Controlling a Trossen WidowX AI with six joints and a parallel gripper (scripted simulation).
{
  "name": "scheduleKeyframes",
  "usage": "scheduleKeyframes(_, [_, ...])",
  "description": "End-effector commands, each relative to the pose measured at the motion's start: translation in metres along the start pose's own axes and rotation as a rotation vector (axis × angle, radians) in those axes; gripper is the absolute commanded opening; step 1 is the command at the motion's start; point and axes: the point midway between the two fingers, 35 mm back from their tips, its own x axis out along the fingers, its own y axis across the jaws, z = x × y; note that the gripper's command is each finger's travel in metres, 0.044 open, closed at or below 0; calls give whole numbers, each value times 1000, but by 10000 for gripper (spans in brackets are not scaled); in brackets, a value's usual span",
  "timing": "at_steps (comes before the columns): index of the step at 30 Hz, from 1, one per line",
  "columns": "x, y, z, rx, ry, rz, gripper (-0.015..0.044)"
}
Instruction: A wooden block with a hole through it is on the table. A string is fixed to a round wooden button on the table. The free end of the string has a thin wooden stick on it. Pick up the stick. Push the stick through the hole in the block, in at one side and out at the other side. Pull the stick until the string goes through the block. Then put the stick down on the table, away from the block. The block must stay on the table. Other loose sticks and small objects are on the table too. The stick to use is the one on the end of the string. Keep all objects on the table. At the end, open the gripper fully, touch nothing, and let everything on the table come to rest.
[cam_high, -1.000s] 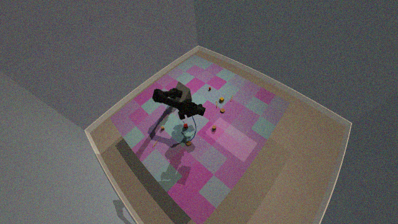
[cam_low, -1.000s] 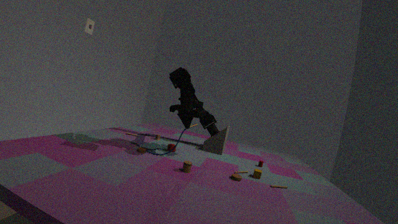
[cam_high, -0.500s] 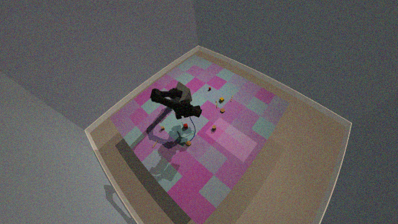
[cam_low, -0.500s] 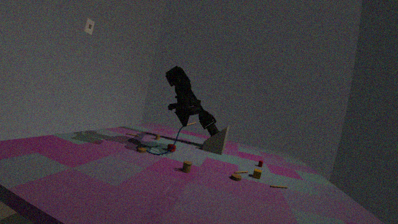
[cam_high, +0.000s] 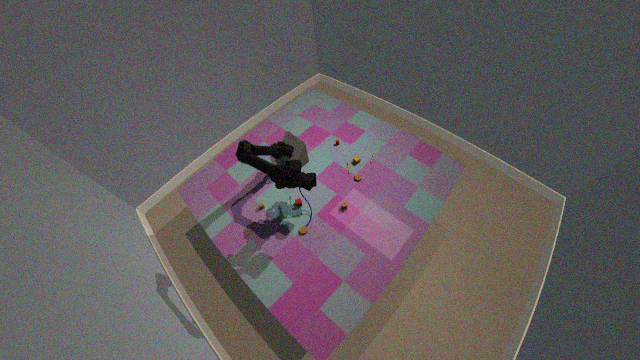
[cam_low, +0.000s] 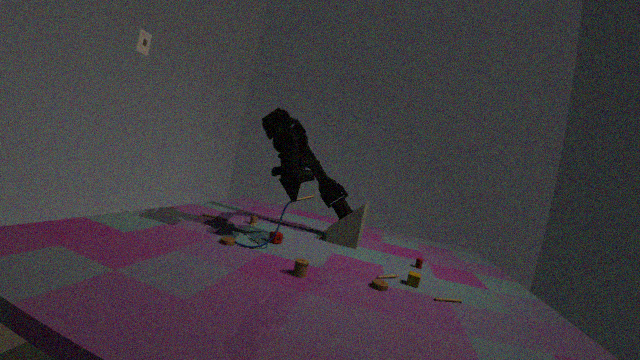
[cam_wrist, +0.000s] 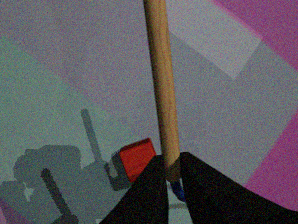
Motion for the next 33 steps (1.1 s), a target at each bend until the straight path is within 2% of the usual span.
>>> scheduleKeyframes(1, [2, 8, 3, 53, -10, -9, 0])
scheduleKeyframes(33, [-2, 66, -9, 468, -7, -138, 0])
